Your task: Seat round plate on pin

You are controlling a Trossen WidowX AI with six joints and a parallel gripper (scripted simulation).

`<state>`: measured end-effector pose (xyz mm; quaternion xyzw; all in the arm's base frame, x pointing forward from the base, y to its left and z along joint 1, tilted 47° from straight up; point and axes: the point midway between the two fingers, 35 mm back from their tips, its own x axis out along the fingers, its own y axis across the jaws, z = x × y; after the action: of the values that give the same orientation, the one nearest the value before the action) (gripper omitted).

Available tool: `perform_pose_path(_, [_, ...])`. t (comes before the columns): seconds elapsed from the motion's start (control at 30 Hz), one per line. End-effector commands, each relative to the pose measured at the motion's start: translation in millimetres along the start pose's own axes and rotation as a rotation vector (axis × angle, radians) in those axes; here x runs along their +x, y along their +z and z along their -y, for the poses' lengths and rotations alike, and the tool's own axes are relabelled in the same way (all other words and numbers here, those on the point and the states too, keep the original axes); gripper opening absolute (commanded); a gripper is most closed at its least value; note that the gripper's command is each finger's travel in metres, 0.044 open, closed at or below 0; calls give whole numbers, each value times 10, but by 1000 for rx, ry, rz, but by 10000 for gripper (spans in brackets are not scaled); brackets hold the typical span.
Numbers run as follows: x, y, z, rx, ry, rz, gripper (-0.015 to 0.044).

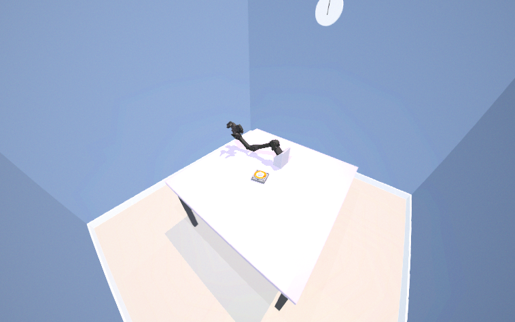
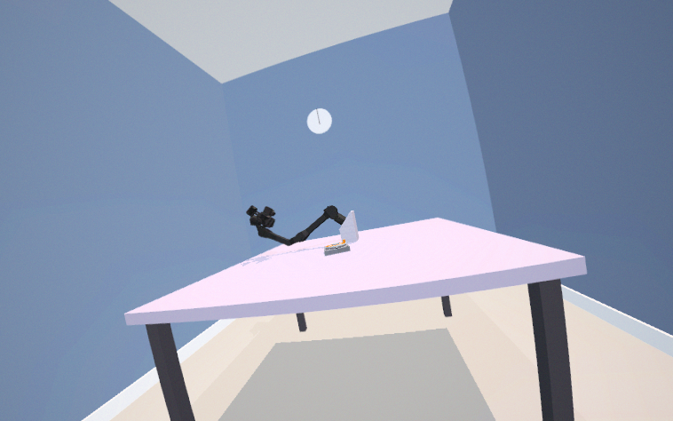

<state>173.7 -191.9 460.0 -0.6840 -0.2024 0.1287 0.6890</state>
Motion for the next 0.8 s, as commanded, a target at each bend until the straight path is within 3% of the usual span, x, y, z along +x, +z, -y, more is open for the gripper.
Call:
perform_pose_path(0.0, [12, 52, 21, -8, -2, 15, 374])
perform_pose_path(0.07, [78, 451, 177, -43, 4, 81, 321])
perform_pose_path(0.3, [257, 1269, 384, -5, 100, 20, 137])
perform_pose_path(0.47, [649, 2105, 286, 80, 223, -59, 6])
perform_pose_path(0.77, [1460, 2877, -452, 241, 418, -326, 0])
